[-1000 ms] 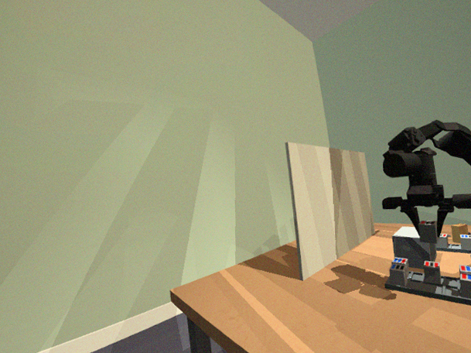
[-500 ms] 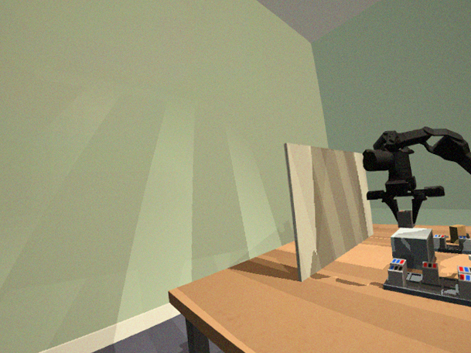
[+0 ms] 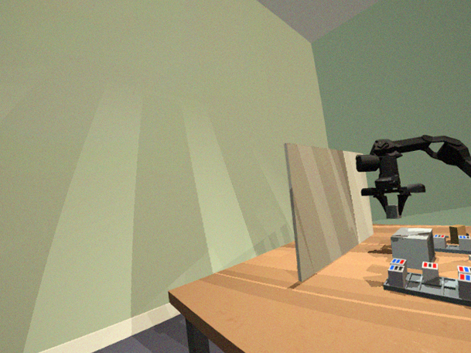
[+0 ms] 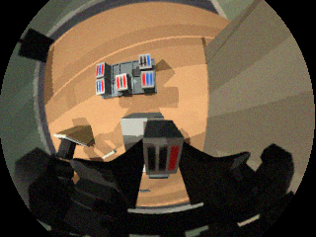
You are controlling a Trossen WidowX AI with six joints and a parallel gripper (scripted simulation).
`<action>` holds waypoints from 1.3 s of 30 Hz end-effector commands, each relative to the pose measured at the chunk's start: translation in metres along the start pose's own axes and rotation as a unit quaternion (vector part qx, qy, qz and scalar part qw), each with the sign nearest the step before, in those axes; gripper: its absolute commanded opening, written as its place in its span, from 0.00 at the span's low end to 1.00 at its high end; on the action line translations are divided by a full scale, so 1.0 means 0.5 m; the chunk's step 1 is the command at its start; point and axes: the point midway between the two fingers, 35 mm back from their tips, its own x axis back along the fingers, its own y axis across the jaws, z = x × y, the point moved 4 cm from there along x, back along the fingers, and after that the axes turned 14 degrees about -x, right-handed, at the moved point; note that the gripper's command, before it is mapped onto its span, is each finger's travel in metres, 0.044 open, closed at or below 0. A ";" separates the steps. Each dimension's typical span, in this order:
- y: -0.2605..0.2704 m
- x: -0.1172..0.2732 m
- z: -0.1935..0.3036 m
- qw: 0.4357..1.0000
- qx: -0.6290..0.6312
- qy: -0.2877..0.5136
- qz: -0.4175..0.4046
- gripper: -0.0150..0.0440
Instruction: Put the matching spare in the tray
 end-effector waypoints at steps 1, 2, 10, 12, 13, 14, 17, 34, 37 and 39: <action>-0.029 0.005 0.055 1.000 -0.006 0.000 0.002 0.25; -0.036 0.005 0.067 1.000 -0.005 0.000 0.003 0.25; -0.098 0.008 0.202 1.000 0.003 0.012 0.012 0.25; -0.109 0.008 0.237 1.000 0.005 0.017 0.013 0.25; -0.114 0.008 0.255 1.000 0.006 0.019 0.014 0.25; -0.118 0.008 0.273 1.000 0.006 0.022 0.015 0.25; -0.128 0.008 0.327 0.999 0.009 0.031 0.017 0.25; -0.138 0.003 0.445 0.998 0.014 0.053 0.018 0.25; -0.139 -0.002 0.445 0.998 0.014 0.053 0.018 0.25; -0.140 -0.005 0.445 0.998 0.014 0.053 0.018 0.25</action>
